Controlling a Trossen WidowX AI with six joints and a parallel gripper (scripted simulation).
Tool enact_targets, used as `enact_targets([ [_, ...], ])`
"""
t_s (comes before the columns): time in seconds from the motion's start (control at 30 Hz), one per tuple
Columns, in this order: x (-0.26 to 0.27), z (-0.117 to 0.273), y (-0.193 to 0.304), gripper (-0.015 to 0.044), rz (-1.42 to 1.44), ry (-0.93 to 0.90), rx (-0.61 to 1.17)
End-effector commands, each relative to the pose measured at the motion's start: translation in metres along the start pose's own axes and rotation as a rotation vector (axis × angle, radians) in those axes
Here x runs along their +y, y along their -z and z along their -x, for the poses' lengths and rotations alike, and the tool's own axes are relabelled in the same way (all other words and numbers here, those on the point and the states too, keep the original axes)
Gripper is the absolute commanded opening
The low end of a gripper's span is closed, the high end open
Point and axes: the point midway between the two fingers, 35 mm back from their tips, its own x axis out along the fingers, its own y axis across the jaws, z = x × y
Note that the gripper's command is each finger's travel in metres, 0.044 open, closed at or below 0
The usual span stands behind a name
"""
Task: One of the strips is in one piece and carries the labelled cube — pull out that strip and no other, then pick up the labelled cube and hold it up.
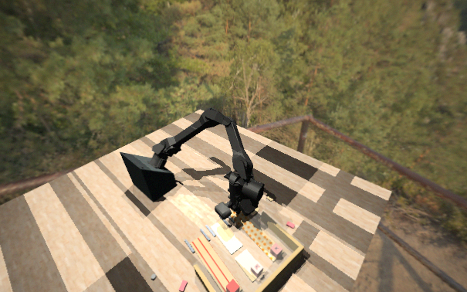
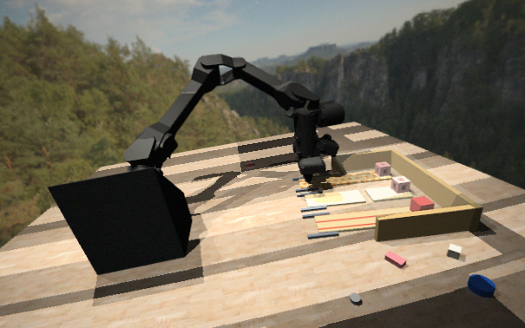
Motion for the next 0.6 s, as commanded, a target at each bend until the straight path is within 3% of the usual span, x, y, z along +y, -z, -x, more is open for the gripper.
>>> enact_targets([
  [0.0, -0.001, -0.005, 0.0, 0.0, -0.004, 0.005, 0.007],
  [0.57, 0.0, -0.006, 0.017, 0.0, -0.005, 0.005, 0.008],
])
